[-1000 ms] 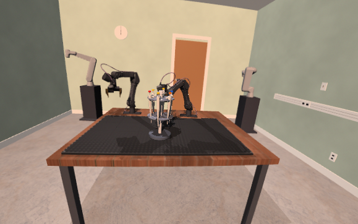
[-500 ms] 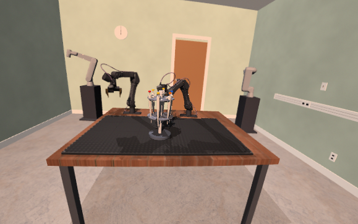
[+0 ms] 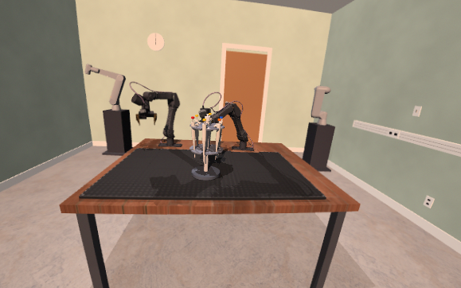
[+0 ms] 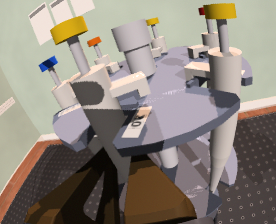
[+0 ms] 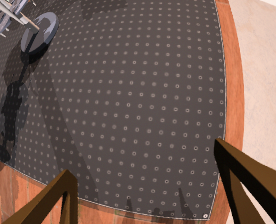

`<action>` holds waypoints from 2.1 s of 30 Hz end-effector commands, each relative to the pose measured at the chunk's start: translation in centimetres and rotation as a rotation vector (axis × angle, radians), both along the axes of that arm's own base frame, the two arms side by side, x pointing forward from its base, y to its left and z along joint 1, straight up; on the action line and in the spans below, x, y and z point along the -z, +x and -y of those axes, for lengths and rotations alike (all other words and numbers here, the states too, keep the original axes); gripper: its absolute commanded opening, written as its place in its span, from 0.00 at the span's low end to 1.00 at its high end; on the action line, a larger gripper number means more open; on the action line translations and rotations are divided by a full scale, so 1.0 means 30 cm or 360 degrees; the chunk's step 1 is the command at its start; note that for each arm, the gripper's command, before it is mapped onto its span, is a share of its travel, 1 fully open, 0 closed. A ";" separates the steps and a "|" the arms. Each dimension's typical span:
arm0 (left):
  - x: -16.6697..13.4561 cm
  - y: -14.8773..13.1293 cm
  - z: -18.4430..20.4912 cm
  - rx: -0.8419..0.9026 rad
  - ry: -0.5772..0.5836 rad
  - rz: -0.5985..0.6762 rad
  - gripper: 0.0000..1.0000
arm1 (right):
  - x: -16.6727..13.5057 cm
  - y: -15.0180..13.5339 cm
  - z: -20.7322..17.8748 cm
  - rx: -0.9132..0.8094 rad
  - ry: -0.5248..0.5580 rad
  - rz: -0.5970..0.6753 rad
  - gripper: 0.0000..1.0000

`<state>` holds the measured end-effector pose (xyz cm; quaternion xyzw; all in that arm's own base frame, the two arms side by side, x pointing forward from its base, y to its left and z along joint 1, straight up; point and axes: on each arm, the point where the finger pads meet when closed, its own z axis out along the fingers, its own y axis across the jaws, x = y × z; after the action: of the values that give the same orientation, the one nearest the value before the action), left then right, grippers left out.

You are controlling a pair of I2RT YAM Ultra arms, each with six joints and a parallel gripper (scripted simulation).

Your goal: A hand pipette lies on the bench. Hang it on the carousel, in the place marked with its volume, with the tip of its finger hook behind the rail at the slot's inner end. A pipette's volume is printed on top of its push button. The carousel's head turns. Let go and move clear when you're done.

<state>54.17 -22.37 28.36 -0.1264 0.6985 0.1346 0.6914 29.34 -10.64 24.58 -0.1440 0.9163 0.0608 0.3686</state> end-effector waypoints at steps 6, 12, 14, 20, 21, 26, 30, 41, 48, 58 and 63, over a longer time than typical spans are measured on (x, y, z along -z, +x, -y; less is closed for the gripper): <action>-0.107 -0.012 -0.042 -0.0066 -0.0068 0.0084 0.12 | -0.023 0.013 0.009 -0.0009 -0.0008 0.0046 1.00; -0.107 -0.012 -0.042 -0.0066 -0.0068 0.0084 0.12 | -0.023 0.013 0.009 -0.0009 -0.0008 0.0046 1.00; -0.107 -0.012 -0.042 -0.0066 -0.0068 0.0084 0.12 | -0.023 0.013 0.009 -0.0009 -0.0008 0.0046 1.00; -0.107 -0.012 -0.042 -0.0066 -0.0068 0.0084 0.12 | -0.023 0.013 0.009 -0.0009 -0.0008 0.0046 1.00; -0.107 -0.012 -0.042 -0.0066 -0.0068 0.0084 0.12 | -0.023 0.013 0.009 -0.0009 -0.0008 0.0046 1.00; -0.107 -0.012 -0.042 -0.0066 -0.0068 0.0084 0.12 | -0.023 0.013 0.009 -0.0009 -0.0008 0.0046 1.00; -0.107 -0.012 -0.042 -0.0066 -0.0068 0.0084 0.12 | -0.023 0.013 0.009 -0.0009 -0.0008 0.0046 1.00; -0.107 -0.012 -0.042 -0.0066 -0.0068 0.0084 0.12 | -0.023 0.013 0.009 -0.0009 -0.0008 0.0046 1.00; -0.107 -0.012 -0.042 -0.0066 -0.0068 0.0084 0.12 | -0.023 0.013 0.009 -0.0009 -0.0008 0.0046 1.00; -0.107 -0.012 -0.042 -0.0066 -0.0068 0.0084 0.12 | -0.023 0.013 0.009 -0.0009 -0.0008 0.0046 1.00; -0.085 -0.011 -0.037 -0.0063 -0.0075 0.0091 0.12 | -0.023 0.013 0.009 -0.0009 -0.0008 0.0046 1.00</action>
<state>54.11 -22.19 28.39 -0.1305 0.6976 0.1383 0.6908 29.34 -10.64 24.58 -0.1440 0.9163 0.0608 0.3686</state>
